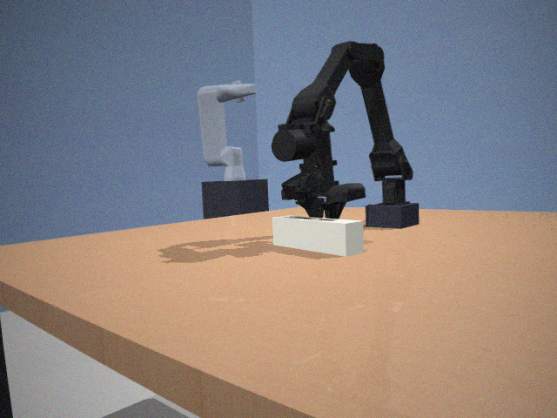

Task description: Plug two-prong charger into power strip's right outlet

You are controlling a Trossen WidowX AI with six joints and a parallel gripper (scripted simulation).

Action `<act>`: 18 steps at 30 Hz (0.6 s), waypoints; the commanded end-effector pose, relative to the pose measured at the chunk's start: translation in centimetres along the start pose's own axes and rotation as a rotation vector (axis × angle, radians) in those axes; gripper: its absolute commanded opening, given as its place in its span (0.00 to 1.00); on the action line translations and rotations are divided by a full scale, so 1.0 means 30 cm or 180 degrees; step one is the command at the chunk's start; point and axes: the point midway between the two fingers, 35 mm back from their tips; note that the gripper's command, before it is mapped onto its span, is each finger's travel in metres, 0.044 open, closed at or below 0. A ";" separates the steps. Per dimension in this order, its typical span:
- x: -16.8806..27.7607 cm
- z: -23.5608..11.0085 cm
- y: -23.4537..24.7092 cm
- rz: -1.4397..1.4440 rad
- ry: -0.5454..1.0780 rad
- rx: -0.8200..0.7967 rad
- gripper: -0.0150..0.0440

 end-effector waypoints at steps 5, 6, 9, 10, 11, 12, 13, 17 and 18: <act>-0.028 -0.003 -0.007 -0.0004 -0.0050 0.0010 0.25; -0.029 -0.003 -0.007 -0.0004 -0.0050 0.0010 0.25; -0.033 -0.003 -0.008 -0.0004 -0.0050 0.0010 0.25; -0.034 -0.003 -0.008 -0.0004 -0.0051 0.0010 0.25; -0.035 -0.003 -0.009 -0.0004 -0.0051 0.0010 0.25; -0.037 -0.003 -0.009 -0.0004 -0.0051 0.0010 0.25; -0.038 -0.003 -0.009 -0.0004 -0.0051 0.0010 0.25; -0.043 -0.003 -0.010 -0.0004 -0.0051 0.0010 0.25; -0.045 -0.003 -0.011 -0.0004 -0.0051 0.0010 0.25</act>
Point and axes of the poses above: the point midway between the two fingers, 35 mm back from their tips, its own z axis out along the fingers, its own y axis across the jaws, x = y × z, and after that the axes turned 14 degrees about -z, right-handed
